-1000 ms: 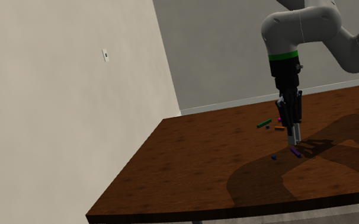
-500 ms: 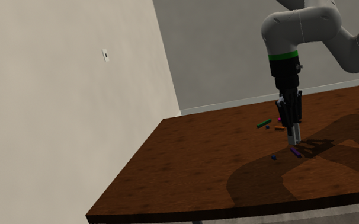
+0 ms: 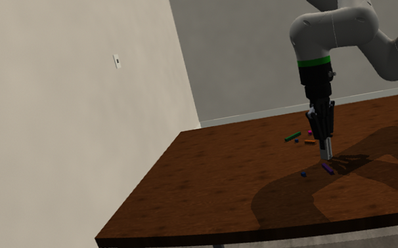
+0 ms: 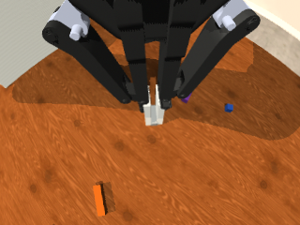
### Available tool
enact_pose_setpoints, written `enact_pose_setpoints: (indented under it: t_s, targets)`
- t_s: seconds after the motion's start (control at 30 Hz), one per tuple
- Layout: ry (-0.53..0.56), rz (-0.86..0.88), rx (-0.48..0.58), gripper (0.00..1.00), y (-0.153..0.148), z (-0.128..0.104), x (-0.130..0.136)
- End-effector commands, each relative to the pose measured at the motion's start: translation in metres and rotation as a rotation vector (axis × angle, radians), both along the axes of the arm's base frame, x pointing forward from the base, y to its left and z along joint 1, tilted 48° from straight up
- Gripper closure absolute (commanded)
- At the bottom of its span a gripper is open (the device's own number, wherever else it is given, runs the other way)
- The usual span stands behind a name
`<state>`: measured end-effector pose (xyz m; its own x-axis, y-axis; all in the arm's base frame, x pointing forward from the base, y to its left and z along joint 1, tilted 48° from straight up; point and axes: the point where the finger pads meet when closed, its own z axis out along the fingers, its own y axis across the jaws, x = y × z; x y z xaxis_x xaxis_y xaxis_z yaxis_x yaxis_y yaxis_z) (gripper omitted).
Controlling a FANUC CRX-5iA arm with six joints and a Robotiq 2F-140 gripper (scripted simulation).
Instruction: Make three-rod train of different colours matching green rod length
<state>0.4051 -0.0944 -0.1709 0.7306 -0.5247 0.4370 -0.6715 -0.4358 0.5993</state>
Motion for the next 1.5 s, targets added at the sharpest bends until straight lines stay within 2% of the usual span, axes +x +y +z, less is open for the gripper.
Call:
enact_pose_setpoints:
  t_s: [0.0,1.03,1.47]
  targets:
    - [0.0,0.0,0.0,0.97,0.0,0.0,0.0]
    - [0.0,0.0,0.0,0.97,0.004,0.004,0.001]
    - [0.0,0.0,0.0,0.97,0.065,0.06,0.011]
